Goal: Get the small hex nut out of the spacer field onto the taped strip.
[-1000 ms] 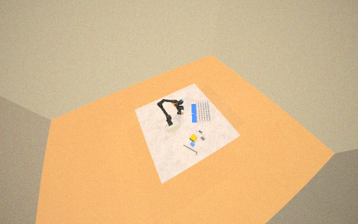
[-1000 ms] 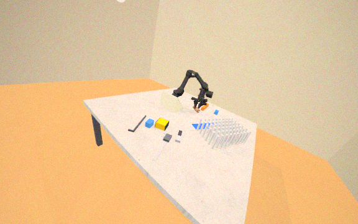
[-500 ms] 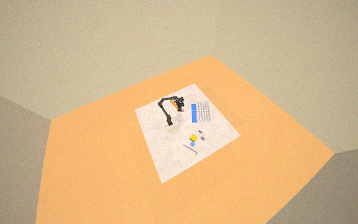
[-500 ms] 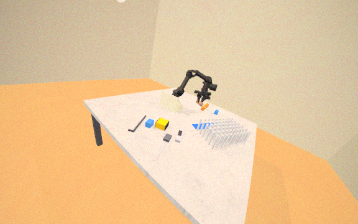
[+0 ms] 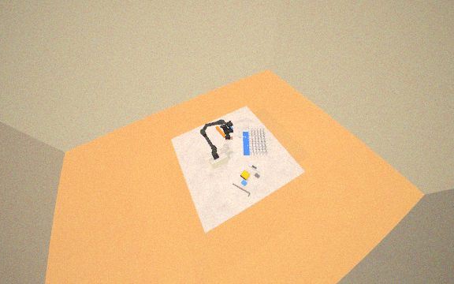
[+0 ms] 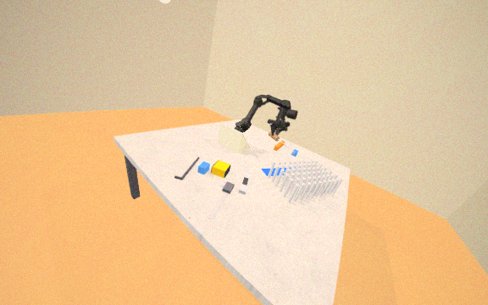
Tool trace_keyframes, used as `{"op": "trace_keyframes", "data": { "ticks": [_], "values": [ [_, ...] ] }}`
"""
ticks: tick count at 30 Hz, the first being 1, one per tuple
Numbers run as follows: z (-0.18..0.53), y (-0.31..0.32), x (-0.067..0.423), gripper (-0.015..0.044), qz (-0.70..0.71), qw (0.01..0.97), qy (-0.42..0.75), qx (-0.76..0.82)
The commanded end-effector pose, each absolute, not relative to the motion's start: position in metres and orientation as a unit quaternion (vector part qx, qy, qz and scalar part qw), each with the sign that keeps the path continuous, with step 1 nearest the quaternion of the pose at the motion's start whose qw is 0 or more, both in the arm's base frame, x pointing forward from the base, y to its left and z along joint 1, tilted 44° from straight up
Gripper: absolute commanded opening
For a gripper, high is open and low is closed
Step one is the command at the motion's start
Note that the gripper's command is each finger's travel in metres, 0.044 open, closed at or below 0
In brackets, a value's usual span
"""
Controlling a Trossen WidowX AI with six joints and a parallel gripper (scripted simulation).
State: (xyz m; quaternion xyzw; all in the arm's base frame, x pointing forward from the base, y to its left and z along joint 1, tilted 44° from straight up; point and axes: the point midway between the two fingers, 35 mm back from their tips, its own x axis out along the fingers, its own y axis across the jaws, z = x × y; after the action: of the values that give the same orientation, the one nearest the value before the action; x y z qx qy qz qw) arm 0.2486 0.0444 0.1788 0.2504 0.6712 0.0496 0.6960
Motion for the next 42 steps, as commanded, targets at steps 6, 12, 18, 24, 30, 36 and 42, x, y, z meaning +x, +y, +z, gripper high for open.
{"op": "trace_keyframes", "data": {
  "ticks": [6, 12, 18, 24, 30, 36, 42],
  "values": [
    [0.195, 0.064, 0.249, 0.0, 0.166, 0.723, 0.649, 0.17],
    [0.205, 0.077, 0.247, 0.0, 0.246, 0.734, 0.624, 0.11],
    [0.215, 0.091, 0.244, 0.0, 0.324, 0.738, 0.59, 0.05],
    [0.225, 0.104, 0.24, 0.0, 0.397, 0.737, 0.547, -0.01],
    [0.236, 0.117, 0.235, 0.0, 0.466, 0.729, 0.497, -0.069],
    [0.247, 0.129, 0.23, 0.0, 0.528, 0.716, 0.439, -0.127],
    [0.257, 0.141, 0.223, 0.0, 0.584, 0.697, 0.374, -0.182]
  ]
}}
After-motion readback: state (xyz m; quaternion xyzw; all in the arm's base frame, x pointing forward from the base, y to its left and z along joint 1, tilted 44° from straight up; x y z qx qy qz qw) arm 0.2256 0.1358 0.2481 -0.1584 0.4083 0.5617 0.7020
